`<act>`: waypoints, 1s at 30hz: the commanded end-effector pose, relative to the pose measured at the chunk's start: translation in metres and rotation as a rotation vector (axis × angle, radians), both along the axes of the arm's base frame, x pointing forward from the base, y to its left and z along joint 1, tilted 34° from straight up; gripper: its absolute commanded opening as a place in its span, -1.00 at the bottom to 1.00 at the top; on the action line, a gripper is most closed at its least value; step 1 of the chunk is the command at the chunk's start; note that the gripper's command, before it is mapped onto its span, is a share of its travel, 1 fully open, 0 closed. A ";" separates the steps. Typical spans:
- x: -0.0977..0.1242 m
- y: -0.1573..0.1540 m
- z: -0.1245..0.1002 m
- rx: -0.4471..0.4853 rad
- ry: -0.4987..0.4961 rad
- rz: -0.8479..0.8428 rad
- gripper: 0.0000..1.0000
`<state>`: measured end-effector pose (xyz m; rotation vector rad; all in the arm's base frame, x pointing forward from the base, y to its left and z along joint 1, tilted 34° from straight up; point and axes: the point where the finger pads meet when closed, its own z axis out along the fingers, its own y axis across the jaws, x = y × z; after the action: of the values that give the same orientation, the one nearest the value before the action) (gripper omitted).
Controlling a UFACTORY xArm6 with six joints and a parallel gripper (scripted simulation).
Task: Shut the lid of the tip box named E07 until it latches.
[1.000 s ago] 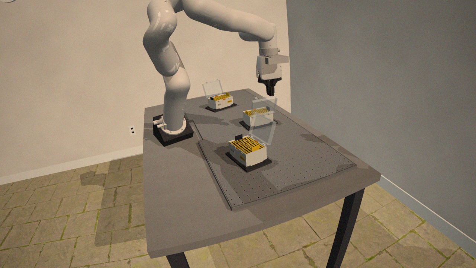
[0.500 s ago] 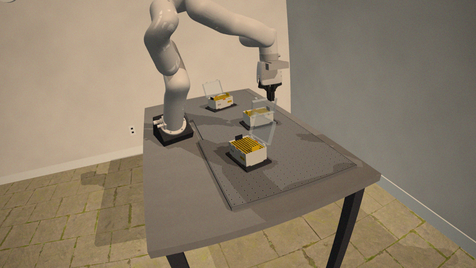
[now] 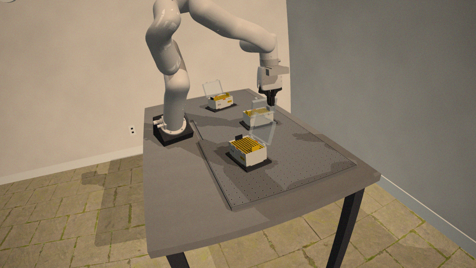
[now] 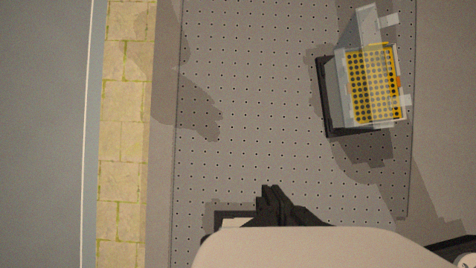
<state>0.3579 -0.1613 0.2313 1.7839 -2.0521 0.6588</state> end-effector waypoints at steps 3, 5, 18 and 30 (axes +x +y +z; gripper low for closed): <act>0.001 -0.004 -0.004 -0.001 -0.004 0.001 -1.00; 0.001 -0.004 -0.004 -0.001 -0.004 0.001 -1.00; 0.002 0.002 -0.007 -0.001 -0.004 0.001 -1.00; 0.004 0.014 -0.013 0.000 -0.004 0.001 -1.00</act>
<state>0.3607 -0.1510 0.2190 1.7841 -2.0521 0.6591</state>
